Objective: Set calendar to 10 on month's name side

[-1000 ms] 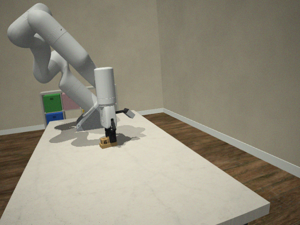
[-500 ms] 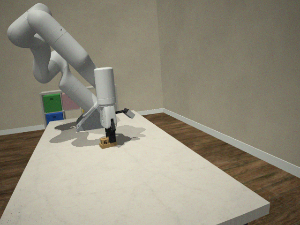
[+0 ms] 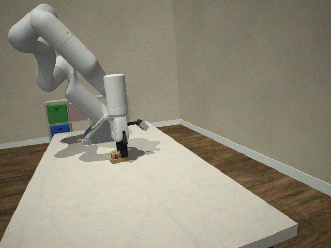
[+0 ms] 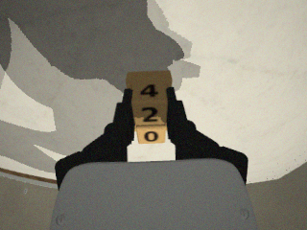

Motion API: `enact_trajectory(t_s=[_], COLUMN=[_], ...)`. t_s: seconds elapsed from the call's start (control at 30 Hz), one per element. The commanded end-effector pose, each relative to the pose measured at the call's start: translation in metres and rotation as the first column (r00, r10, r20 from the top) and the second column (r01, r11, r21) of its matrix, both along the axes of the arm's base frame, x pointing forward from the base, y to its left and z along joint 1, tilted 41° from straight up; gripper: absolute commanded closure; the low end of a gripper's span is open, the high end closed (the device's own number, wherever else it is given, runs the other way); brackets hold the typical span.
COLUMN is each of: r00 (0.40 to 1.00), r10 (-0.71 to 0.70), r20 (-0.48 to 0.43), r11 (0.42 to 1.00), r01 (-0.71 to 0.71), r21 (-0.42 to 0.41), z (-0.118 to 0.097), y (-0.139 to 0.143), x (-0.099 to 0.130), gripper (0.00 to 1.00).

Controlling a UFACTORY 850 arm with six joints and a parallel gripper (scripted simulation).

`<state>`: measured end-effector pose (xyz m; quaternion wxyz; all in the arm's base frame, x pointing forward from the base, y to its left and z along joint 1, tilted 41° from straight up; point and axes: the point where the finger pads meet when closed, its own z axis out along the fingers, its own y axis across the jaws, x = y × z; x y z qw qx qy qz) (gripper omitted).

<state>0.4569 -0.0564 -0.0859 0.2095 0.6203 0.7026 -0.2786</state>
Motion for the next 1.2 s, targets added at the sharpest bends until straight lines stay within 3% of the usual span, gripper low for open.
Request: enact_trajectory(t_s=[0.0, 0.6, 0.97, 1.17], r00=[1.0, 1.0, 1.0, 1.0], r10=[0.001, 0.001, 0.001, 0.001], r20=[0.001, 0.001, 0.001, 0.001], r11=[1.0, 1.0, 1.0, 1.0], r01=[-0.001, -0.001, -0.001, -0.001], r21=[0.0, 0.0, 0.0, 0.0], z=[0.0, 0.008, 0.064, 0.075], y=[0.0, 0.007, 0.055, 0.064], x=[0.001, 0.001, 0.005, 0.006], gripper=[0.73, 0.73, 0.73, 0.73])
